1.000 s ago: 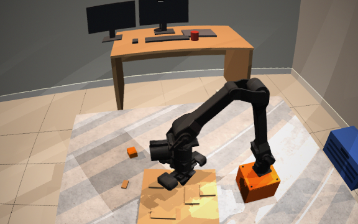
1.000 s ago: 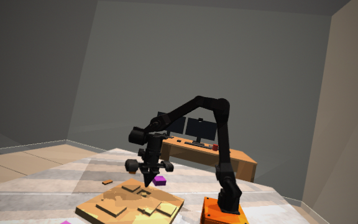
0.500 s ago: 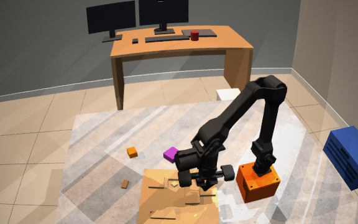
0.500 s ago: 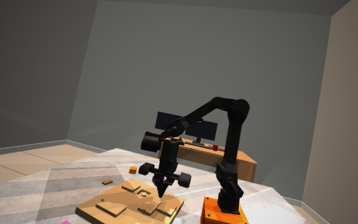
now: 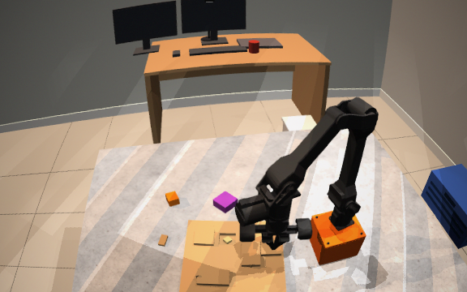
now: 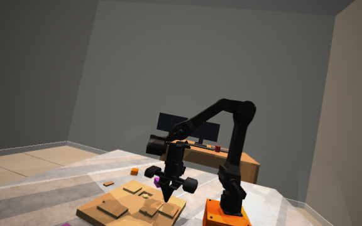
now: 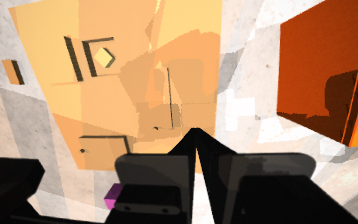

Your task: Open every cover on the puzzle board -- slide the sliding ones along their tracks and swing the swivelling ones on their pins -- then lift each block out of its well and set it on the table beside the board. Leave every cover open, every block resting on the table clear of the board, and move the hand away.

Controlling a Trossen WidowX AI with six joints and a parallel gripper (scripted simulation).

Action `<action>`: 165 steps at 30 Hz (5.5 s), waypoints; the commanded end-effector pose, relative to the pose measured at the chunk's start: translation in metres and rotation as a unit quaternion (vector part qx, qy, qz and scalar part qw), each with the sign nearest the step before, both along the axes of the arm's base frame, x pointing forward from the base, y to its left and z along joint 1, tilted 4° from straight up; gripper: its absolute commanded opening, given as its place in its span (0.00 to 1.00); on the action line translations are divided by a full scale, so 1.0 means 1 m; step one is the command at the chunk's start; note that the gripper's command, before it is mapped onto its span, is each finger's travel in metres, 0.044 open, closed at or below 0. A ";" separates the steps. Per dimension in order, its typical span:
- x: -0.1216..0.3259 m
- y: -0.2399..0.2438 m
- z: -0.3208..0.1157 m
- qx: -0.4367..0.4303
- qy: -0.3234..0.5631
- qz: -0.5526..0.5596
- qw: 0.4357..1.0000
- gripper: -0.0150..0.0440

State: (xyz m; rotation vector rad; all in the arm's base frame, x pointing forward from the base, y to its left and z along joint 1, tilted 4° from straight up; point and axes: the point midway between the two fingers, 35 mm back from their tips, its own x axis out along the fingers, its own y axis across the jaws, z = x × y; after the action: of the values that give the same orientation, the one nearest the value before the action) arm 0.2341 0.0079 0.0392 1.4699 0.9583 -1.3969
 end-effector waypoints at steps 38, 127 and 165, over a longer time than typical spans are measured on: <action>0.003 -0.001 -0.021 -0.002 -0.001 -0.002 1.000 0.25; -0.007 -0.049 -0.059 -0.004 0.001 -0.002 1.000 0.25; -0.022 -0.083 -0.059 -0.006 0.001 -0.002 1.000 0.25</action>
State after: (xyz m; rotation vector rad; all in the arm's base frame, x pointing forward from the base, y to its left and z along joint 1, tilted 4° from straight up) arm 0.2142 -0.0732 -0.0189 1.4663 0.9445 -1.4040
